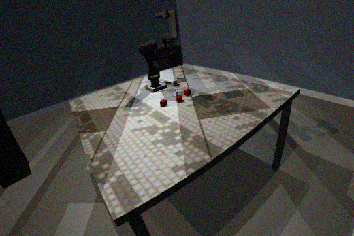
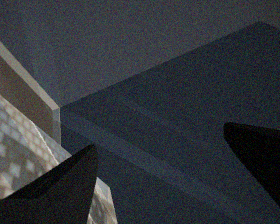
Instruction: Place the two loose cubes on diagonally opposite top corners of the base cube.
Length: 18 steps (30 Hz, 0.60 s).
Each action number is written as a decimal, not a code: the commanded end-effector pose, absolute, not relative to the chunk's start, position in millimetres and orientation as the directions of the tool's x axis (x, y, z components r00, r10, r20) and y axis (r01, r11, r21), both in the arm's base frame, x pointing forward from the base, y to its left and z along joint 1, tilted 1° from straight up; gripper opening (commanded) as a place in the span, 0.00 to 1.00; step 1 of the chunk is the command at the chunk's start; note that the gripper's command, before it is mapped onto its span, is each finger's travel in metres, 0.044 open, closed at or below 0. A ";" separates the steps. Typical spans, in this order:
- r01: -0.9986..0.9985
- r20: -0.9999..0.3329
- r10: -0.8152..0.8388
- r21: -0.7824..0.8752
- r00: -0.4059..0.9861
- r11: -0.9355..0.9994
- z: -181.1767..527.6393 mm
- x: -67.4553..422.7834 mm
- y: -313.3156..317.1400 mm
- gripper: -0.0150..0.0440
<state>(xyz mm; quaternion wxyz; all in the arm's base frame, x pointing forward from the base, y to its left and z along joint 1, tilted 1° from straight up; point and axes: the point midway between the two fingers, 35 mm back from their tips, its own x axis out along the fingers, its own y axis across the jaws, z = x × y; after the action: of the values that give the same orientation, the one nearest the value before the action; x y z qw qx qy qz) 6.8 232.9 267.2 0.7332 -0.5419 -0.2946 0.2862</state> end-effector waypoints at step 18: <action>0.055 0.109 0.610 -0.993 0.785 0.107 276.5 77.8 282.3 0.70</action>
<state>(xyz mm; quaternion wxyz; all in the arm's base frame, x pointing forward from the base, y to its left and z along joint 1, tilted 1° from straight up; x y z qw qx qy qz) 60.3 273.8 276.5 0.7059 -0.6182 -0.2738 0.2111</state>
